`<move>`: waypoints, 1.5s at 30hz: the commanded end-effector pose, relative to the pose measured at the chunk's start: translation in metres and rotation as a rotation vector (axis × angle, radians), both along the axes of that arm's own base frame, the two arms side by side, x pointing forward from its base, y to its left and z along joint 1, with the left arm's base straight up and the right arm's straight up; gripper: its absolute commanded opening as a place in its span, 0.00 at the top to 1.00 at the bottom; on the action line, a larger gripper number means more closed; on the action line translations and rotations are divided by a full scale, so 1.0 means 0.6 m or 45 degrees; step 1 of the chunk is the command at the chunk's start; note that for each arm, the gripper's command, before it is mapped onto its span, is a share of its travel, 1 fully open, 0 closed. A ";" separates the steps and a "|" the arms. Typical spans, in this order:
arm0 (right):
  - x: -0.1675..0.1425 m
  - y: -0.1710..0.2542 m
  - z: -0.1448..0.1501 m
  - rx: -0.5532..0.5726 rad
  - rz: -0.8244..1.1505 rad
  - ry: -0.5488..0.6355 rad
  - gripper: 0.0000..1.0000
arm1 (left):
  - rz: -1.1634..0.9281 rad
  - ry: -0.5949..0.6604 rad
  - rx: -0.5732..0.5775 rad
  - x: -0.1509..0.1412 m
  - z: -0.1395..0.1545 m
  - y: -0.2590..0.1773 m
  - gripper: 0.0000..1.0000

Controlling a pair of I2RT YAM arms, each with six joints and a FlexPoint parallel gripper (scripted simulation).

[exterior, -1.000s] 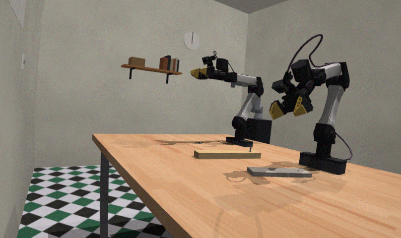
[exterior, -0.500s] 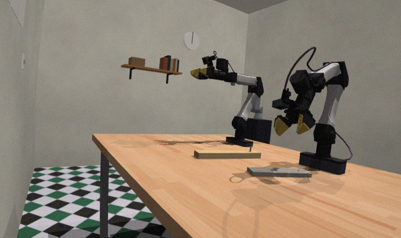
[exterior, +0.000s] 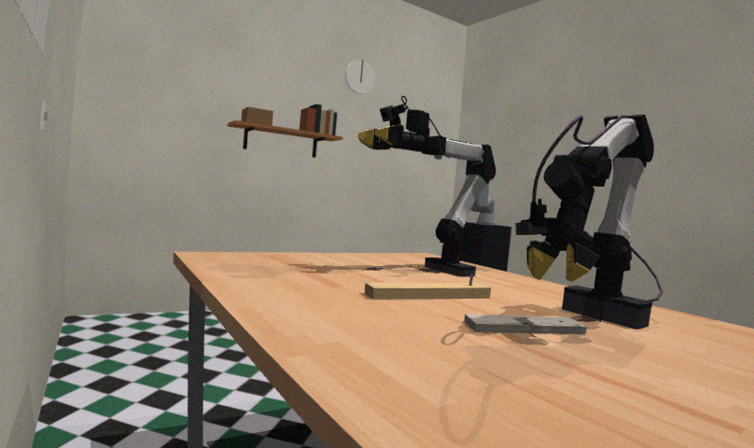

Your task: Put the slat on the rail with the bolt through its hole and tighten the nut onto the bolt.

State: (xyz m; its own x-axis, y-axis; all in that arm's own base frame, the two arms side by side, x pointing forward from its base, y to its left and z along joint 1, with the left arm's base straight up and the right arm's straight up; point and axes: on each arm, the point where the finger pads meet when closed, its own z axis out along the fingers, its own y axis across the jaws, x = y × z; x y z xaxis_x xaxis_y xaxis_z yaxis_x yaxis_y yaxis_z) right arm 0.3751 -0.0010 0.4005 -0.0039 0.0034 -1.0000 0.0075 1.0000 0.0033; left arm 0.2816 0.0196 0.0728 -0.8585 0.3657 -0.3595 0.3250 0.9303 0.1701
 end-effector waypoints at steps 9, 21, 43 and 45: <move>-0.001 0.002 0.010 -0.004 0.010 -0.020 0.00 | -0.090 0.294 0.005 -0.088 -0.065 0.001 0.00; -0.001 0.002 0.010 -0.004 0.010 -0.020 0.00 | -0.168 0.529 -0.010 -0.162 -0.100 -0.002 0.00; -0.001 0.002 0.010 -0.004 0.010 -0.020 0.00 | -0.172 0.514 -0.002 -0.157 -0.096 -0.002 0.00; -0.001 0.002 0.010 -0.004 0.010 -0.020 0.00 | -0.172 0.514 -0.002 -0.157 -0.096 -0.002 0.00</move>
